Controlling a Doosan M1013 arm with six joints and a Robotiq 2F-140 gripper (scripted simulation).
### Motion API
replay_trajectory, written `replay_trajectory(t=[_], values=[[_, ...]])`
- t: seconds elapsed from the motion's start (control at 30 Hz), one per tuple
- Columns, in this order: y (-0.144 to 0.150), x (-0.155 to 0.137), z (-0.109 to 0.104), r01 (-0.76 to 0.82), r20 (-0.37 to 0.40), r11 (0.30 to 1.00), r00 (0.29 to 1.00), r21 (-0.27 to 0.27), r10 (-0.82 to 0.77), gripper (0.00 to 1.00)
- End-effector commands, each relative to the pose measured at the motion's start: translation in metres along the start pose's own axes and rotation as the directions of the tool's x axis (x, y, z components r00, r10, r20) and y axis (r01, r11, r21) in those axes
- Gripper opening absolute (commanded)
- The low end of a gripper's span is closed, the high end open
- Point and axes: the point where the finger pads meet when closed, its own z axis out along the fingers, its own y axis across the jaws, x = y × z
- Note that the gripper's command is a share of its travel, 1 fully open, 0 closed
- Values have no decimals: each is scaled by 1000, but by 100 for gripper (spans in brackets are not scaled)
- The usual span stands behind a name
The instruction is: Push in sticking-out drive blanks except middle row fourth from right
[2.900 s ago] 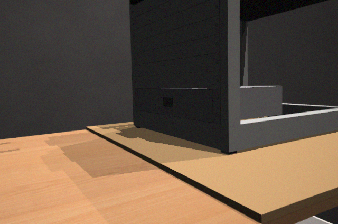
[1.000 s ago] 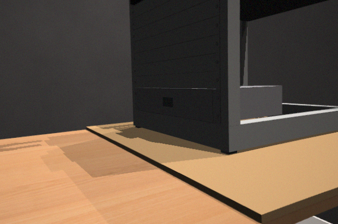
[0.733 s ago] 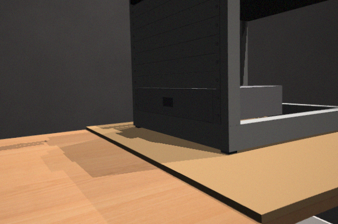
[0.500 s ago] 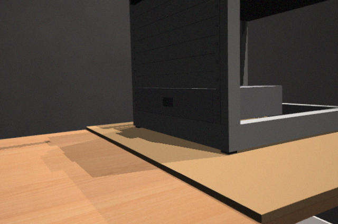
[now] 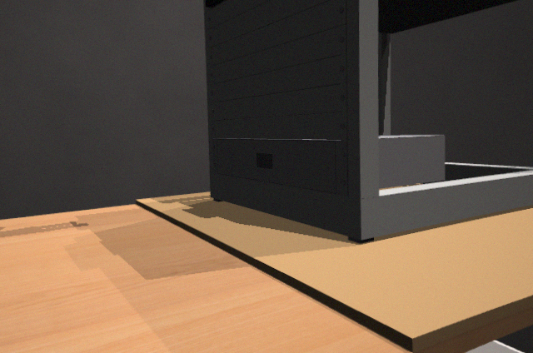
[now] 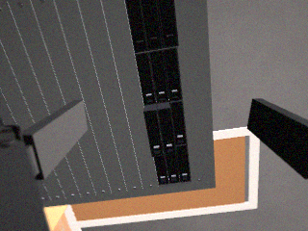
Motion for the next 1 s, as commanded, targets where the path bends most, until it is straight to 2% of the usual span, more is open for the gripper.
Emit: replay_trajectory(t=[0.0, 0.43, 0.97], values=[[1, 0, 1, 14, 2, 1000, 1000, -1, -14, 100], [0, -2, 6, 121, 1, 993, 993, 3, -121, 100], [-1, -2, 7, 144, 1, 990, 990, 3, -144, 100]])
